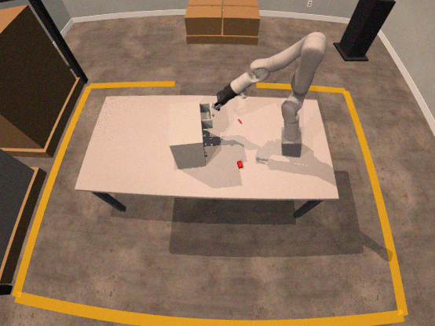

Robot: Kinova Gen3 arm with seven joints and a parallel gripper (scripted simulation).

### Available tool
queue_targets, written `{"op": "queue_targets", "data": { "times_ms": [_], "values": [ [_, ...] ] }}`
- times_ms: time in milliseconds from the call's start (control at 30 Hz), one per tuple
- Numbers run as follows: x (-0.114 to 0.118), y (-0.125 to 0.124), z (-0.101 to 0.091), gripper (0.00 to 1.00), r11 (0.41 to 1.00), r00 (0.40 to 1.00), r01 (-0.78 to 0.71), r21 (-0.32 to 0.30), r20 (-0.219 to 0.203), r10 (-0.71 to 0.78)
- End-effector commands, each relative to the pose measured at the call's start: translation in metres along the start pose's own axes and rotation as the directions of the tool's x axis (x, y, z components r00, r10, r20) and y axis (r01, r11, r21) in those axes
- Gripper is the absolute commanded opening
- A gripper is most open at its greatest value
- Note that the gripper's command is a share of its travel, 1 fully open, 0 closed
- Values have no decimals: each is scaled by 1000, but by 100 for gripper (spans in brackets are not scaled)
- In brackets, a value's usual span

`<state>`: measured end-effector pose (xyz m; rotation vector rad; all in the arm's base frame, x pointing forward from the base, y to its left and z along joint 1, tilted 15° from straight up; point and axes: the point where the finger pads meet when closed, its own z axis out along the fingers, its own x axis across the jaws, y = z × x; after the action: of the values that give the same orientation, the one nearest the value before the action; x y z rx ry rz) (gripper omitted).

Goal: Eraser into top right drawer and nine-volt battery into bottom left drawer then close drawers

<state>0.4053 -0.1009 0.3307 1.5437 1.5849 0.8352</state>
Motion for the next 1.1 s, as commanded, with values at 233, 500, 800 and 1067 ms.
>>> {"op": "queue_targets", "data": {
  "times_ms": [233,500,800,1067],
  "values": [
    [-1,9,29,45,1000,1000,1,3,-2,-1],
    [-1,15,45,45,1000,1000,1,4,-2,-1],
    [-1,19,57,45,1000,1000,0,5,-3,0],
    [0,20,62,45,1000,1000,0,7,-3,0]
  ]
}}
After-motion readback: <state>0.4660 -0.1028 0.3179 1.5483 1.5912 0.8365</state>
